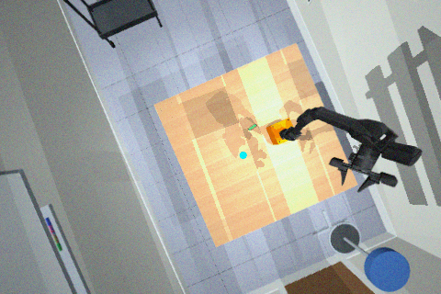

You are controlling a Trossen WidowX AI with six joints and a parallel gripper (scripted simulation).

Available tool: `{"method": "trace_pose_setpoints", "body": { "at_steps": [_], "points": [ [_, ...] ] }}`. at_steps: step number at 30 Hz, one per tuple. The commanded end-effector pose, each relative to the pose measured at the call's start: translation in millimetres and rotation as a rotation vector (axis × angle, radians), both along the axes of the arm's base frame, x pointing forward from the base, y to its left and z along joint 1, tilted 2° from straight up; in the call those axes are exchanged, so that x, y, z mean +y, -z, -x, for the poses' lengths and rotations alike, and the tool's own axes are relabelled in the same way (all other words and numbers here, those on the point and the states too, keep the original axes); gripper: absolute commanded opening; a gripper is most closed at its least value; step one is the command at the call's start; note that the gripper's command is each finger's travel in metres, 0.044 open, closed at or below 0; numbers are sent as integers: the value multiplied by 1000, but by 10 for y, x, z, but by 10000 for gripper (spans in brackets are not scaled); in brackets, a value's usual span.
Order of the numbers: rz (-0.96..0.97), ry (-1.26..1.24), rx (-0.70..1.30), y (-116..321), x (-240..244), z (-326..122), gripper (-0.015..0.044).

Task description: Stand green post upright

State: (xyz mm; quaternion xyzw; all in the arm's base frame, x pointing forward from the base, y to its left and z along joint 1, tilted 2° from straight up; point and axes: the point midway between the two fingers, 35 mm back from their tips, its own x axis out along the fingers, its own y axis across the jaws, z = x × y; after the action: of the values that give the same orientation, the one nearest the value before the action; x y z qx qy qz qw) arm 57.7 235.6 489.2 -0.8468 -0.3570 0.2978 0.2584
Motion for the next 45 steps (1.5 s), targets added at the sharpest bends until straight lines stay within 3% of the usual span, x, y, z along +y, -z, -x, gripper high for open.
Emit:
{"method": "trace_pose_setpoints", "body": {
  "at_steps": [1,12,22,34,45],
  "points": [
    [28,114,62,221,110,-244,233],
    [46,422,224,741,80,-963,233],
    [26,721,390,1258,-225,-1627,233],
    [-57,1100,603,1909,-922,-2259,233],
    [-195,1460,805,2513,-1770,-2538,233]
  ]
}}
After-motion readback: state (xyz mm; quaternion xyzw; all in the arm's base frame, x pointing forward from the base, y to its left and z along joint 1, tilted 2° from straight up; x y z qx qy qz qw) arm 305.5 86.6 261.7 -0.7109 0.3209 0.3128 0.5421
